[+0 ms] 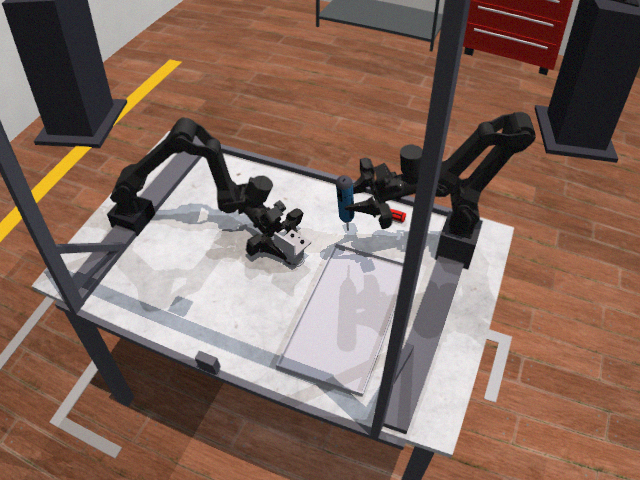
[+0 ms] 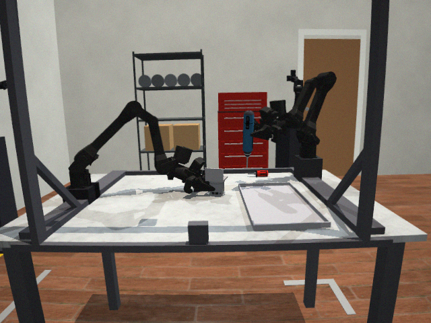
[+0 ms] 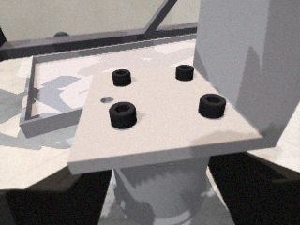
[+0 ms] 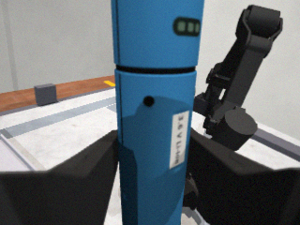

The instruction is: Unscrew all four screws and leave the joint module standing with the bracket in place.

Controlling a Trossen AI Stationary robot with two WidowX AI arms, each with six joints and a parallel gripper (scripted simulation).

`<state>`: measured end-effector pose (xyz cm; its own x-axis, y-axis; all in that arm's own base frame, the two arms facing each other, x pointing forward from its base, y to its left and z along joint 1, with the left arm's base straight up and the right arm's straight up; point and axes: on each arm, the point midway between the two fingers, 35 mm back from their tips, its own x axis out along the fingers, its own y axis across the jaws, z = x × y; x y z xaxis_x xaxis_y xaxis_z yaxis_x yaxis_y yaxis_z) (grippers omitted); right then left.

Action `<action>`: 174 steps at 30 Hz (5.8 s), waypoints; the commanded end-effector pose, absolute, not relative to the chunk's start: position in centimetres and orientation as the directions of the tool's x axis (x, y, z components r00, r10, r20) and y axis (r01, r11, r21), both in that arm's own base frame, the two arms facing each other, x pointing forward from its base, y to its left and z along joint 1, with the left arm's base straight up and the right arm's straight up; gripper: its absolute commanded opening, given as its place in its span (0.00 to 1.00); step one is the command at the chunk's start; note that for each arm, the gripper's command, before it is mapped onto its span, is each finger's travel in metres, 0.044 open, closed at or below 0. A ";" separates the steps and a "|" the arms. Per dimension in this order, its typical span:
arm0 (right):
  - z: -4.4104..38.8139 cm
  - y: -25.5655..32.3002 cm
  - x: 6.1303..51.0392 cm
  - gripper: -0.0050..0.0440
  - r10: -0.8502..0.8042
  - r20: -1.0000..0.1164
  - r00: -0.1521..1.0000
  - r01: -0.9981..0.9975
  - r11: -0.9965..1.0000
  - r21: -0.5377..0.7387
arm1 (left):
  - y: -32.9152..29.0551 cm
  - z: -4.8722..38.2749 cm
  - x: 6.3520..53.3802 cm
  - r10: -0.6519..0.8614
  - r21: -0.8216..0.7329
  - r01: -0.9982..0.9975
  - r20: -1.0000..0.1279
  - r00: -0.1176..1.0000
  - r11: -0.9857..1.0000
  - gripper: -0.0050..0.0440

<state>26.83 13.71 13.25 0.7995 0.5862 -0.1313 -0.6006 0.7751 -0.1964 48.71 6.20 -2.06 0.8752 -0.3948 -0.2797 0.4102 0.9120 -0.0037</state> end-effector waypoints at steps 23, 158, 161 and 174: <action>17.1 16.3 27.6 0.43 0.390 0.022 0.920 -0.391 0.920 0.015 | 6.3 -0.6 49.2 -0.395 0.020 0.413 -0.254 0.883 0.911 0.60; 15.1 21.5 38.5 0.43 0.385 0.058 0.921 -0.387 0.922 0.015 | 6.3 -0.6 49.2 -0.395 0.020 0.413 -0.254 0.883 0.911 0.60; 14.7 21.4 38.4 0.43 0.385 0.054 0.921 -0.387 0.922 0.012 | 6.3 -0.6 49.2 -0.395 0.020 0.413 -0.254 0.883 0.911 0.60; 12.6 21.1 38.1 0.43 0.385 0.053 0.921 -0.386 0.922 0.008 | 6.3 -0.6 49.2 -0.395 0.020 0.413 -0.254 0.883 0.911 0.60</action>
<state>38.00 21.19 12.04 0.9226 0.3851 0.0220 -0.3853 0.9228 0.0077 48.71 6.20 -2.06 0.8752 -0.3948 -0.2797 0.4102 0.9120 -0.0037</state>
